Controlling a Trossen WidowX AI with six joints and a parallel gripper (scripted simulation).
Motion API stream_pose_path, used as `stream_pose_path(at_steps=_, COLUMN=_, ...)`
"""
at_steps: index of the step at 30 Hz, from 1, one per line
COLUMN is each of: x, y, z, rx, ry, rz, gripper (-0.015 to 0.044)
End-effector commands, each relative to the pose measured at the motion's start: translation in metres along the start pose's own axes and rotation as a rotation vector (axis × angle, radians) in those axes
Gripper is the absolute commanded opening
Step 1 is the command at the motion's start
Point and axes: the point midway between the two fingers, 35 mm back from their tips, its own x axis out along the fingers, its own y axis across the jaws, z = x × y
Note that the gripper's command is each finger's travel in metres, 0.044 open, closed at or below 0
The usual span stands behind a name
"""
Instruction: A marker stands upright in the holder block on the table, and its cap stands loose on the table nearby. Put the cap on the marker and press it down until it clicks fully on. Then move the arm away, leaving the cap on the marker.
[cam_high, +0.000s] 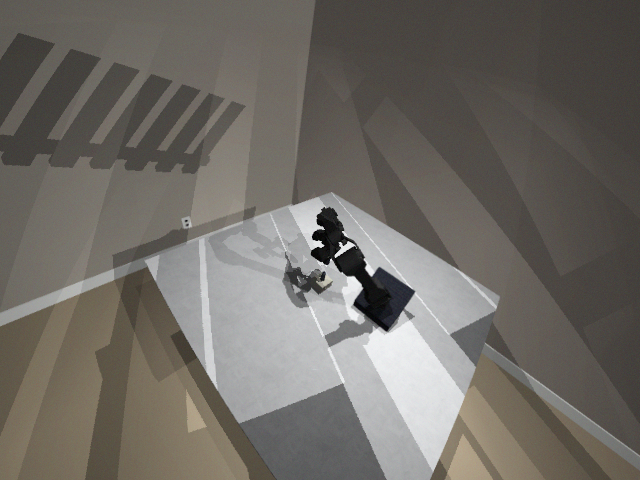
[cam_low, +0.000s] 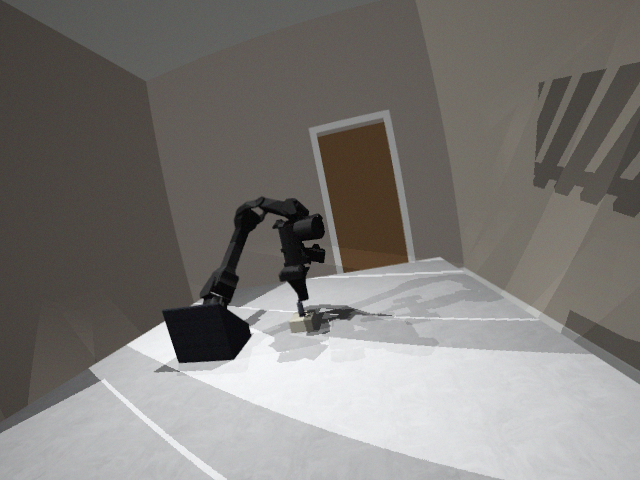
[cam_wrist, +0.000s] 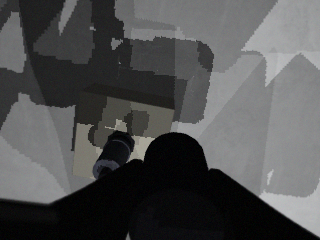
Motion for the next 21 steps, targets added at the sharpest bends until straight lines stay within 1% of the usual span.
stream_pose_path(at_steps=1, x=-0.002, y=0.012, z=-0.007, rx=0.006, ry=-0.001, rz=0.004, gripper=0.0)
stream_pose_path(at_steps=11, x=-0.007, y=0.036, z=-0.023, rx=0.006, ry=0.0, rz=0.006, gripper=0.0)
stream_pose_path(at_steps=21, x=-0.001, y=0.037, z=-0.024, rx=0.006, ry=0.0, rz=0.006, gripper=0.0)
